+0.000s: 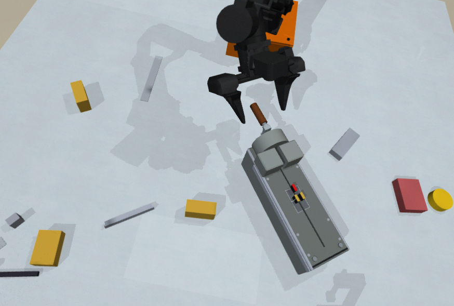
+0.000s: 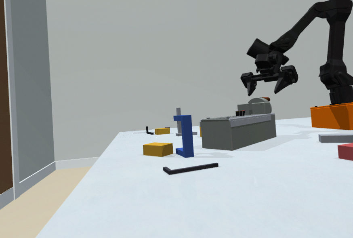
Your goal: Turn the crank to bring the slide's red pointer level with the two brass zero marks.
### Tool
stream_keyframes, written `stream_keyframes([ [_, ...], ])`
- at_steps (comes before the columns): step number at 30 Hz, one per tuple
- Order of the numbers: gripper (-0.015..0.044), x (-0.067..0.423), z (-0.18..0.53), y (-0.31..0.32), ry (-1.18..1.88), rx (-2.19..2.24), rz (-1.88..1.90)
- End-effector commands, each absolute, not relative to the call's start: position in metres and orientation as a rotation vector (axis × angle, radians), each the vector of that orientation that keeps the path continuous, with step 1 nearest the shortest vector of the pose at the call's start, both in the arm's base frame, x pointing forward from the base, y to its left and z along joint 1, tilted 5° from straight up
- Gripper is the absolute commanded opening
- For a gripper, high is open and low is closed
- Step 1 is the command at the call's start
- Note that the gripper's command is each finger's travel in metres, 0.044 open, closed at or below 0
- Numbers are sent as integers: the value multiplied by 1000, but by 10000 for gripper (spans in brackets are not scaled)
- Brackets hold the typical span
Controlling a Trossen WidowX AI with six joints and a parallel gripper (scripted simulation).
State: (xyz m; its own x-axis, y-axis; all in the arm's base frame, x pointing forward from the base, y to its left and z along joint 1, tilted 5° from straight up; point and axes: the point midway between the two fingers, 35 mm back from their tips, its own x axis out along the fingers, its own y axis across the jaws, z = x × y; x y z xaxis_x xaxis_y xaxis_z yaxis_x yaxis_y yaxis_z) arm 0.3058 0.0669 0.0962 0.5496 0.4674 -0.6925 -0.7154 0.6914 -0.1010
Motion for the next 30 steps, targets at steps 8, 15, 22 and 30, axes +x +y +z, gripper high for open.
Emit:
stream_keyframes([
  [8, 440, 307, 77, 66, 689, -400, 729],
  [15, 440, 307, 66, 66, 689, -400, 729],
  [22, 440, 307, 55, 65, 689, -400, 729],
  [30, 335, 306, 52, 65, 689, -400, 729],
])
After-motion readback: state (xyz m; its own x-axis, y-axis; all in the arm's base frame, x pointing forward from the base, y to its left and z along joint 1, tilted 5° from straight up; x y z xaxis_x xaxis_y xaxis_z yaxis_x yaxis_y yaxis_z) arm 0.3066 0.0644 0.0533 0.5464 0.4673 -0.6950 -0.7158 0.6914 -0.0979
